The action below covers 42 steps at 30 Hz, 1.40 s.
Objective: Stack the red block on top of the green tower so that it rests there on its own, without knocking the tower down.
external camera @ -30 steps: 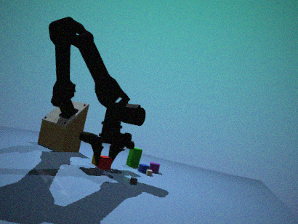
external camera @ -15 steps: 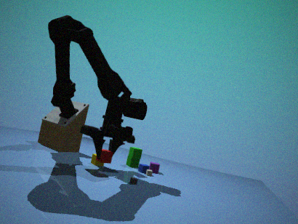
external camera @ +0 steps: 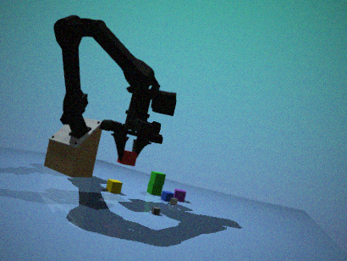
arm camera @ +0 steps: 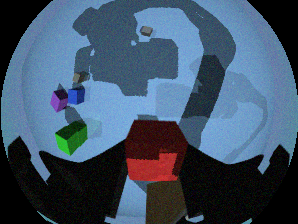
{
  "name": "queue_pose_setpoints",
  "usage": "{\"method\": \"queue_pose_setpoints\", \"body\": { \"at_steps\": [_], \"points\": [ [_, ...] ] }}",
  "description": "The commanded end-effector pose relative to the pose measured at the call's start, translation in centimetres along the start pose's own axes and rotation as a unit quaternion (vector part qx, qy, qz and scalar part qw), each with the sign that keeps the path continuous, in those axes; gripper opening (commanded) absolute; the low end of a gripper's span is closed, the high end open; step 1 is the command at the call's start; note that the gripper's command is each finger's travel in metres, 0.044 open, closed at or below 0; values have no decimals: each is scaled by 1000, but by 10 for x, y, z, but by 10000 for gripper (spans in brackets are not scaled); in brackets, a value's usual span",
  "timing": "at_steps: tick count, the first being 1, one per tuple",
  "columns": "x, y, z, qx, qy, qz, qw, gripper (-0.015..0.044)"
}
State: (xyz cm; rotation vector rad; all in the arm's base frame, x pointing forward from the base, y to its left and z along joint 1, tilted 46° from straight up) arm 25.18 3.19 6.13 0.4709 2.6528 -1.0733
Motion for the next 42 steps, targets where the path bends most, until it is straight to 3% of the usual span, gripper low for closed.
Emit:
{"method": "queue_pose_setpoints", "body": {
  "at_steps": [1, 11, 42],
  "points": [
    [-1, 0, -18, -3, -1, 4, 1000, 0],
    [-1, 3, -26, -3, -1, 4, 1000, 0],
    [40, 145, -32, -11, 1, 5, 1000, 0]
  ]
}}
Point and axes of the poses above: the point midway between the two fingers, 35 mm back from their tips, its own z axis out along the fingers, its own y axis across the jaws, x = y × z, the point moved 6 cm from there along -z, back along the fingers, and after that the axes turned 1 degree about z, right-handed, at the moved point
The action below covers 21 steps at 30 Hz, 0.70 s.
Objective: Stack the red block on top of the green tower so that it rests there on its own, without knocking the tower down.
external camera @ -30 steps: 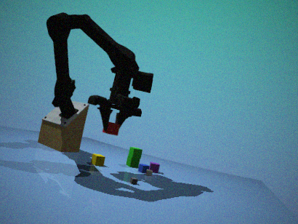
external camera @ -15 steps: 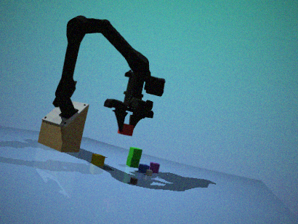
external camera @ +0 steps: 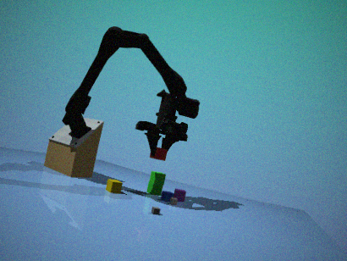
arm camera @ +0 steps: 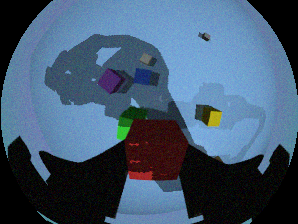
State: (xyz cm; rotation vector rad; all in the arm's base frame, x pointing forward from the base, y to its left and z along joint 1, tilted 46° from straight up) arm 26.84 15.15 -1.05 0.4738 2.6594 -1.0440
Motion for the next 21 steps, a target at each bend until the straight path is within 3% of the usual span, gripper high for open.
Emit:
{"method": "queue_pose_setpoints", "body": {
  "at_steps": [1, 9, 21],
  "points": [
    [9, 17, 1, 0, 0, 3, 1000, 0],
    [21, 35, 5, 1, 0, 4, 1000, 0],
    [20, 35, 43, 2, -1, 4, 1000, 0]
  ]
}}
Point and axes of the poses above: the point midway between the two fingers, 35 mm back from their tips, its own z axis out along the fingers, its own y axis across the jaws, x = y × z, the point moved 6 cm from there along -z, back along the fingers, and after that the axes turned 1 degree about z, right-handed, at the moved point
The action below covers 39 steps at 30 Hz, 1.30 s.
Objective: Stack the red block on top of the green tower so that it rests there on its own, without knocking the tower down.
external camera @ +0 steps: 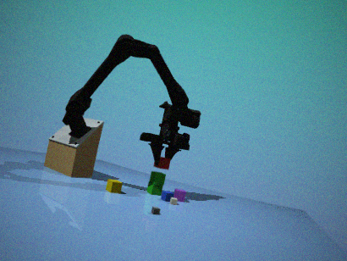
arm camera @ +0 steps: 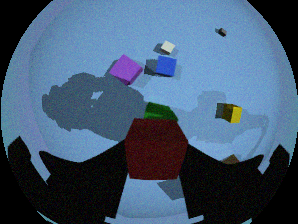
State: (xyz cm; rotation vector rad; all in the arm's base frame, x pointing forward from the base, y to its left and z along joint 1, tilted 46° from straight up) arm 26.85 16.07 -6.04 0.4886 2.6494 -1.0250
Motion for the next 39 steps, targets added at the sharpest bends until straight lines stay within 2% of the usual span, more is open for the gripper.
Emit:
{"method": "queue_pose_setpoints", "body": {
  "at_steps": [1, 36, 39],
  "points": [
    [2, -3, 17, 7, 2, -4, 1000, 0],
    [1, -3, 13, 7, 2, -4, 1000, 0],
    [2, -3, 17, 8, 3, -3, 1000, 79]
  ]
}}
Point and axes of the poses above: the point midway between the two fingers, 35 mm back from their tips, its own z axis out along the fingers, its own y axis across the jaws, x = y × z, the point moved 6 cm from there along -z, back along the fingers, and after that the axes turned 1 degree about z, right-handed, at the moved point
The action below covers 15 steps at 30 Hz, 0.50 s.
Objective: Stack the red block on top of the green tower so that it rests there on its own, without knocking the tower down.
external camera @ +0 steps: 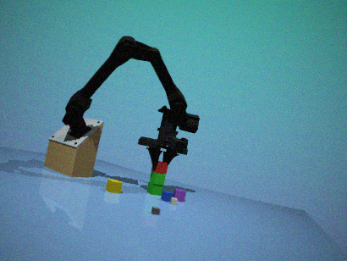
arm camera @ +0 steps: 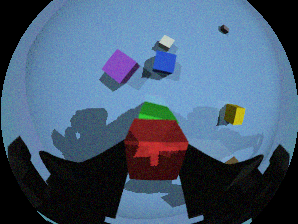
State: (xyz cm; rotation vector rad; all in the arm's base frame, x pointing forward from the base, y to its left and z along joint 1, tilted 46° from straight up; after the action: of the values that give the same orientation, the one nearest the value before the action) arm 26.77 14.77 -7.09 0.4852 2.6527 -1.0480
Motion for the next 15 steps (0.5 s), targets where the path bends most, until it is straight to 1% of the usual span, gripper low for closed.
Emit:
{"method": "queue_pose_setpoints", "body": {
  "at_steps": [1, 13, 14, 15],
  "points": [
    [0, 0, 1, 0, 0, 1, 1000, 105],
    [0, 0, 1, 0, 0, 1, 1000, 420],
    [0, 0, 1, 0, 0, 1, 1000, 440],
    [0, 0, 1, 0, 0, 1, 1000, 440]
  ]
}}
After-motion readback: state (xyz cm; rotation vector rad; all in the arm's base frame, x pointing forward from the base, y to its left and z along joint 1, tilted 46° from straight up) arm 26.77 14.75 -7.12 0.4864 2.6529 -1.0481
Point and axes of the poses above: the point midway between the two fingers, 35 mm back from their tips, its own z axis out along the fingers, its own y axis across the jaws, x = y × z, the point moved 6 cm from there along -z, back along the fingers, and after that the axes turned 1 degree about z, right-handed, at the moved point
